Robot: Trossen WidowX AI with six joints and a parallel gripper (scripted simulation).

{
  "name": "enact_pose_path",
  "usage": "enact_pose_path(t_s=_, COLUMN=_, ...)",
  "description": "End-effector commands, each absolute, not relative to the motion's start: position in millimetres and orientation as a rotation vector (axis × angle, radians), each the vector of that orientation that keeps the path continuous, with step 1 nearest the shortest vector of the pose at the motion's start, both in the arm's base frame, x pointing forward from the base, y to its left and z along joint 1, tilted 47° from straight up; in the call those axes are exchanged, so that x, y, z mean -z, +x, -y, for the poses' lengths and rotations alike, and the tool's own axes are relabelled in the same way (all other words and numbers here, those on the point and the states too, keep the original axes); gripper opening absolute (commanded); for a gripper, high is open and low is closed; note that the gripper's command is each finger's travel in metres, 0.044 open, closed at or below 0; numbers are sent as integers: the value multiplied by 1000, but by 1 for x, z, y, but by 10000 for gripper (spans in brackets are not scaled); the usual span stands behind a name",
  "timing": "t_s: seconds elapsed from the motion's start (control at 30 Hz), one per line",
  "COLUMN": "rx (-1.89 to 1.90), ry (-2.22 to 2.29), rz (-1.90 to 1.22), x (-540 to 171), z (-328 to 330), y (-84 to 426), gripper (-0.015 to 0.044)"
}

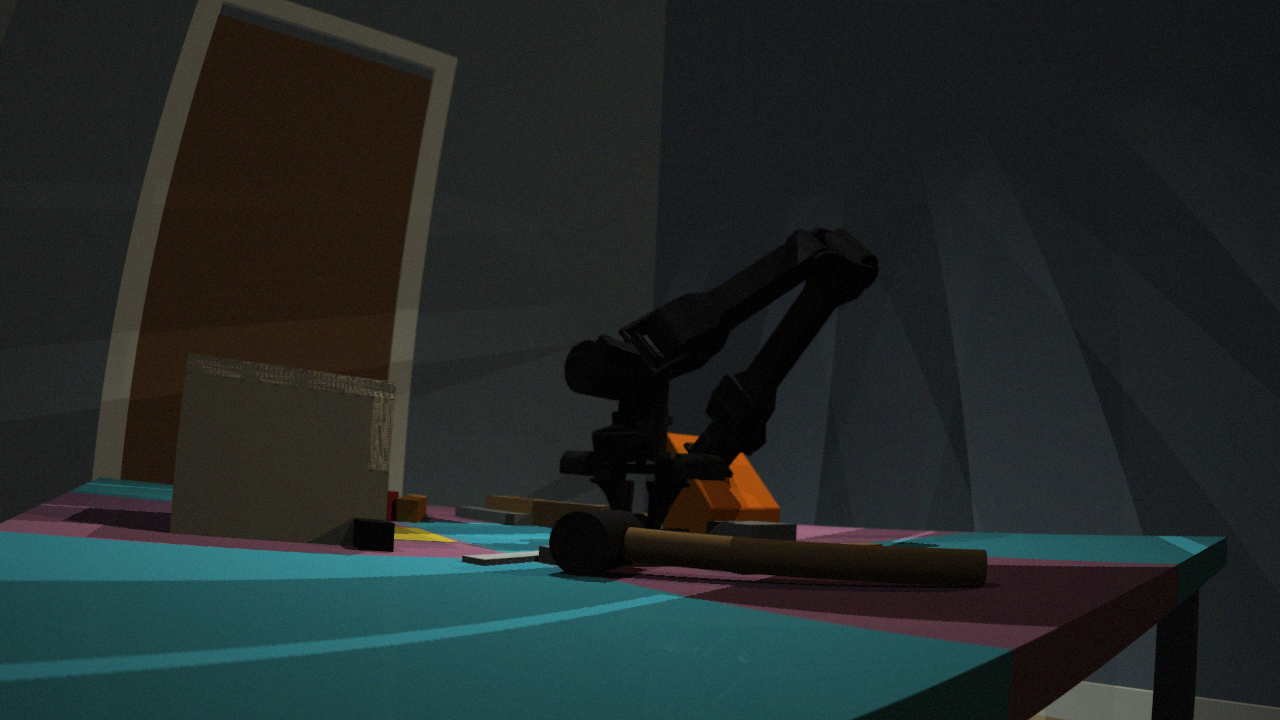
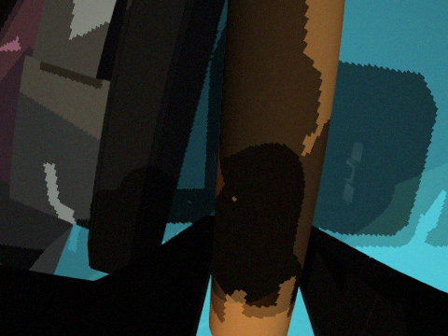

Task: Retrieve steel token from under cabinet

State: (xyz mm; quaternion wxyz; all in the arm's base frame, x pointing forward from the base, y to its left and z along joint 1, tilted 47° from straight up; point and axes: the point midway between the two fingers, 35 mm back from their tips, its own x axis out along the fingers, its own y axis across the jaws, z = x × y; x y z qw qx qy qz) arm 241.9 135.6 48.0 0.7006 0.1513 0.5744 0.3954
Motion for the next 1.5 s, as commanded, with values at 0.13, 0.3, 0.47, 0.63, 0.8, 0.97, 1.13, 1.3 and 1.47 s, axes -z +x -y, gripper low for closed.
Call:
enact_pose_path(t_s=0.13, rx=-829, ry=399, rz=-1318, x=-45, z=-131, y=241, gripper=0)
enact_pose_path(t_s=0.3, rx=-796, ry=441, rz=-1342, x=-43, z=-129, y=241, gripper=0)
enact_pose_path(t_s=0.47, rx=-762, ry=482, rz=-1365, x=-41, z=-127, y=240, gripper=0)
enact_pose_path(t_s=0.63, rx=-730, ry=521, rz=-1387, x=-40, z=-125, y=240, gripper=0)
enact_pose_path(t_s=0.8, rx=-698, ry=559, rz=-1407, x=-39, z=-124, y=240, gripper=0)
enact_pose_path(t_s=0.97, rx=-667, ry=596, rz=-1427, x=-38, z=-123, y=240, gripper=0)
enact_pose_path(t_s=1.13, rx=-637, ry=630, rz=-1444, x=-37, z=-122, y=239, gripper=0)
enact_pose_path(t_s=1.3, rx=-606, ry=665, rz=-1462, x=-37, z=-121, y=239, gripper=0)
enact_pose_path(t_s=1.47, rx=-576, ry=699, rz=-1479, x=-36, z=-121, y=239, gripper=0)
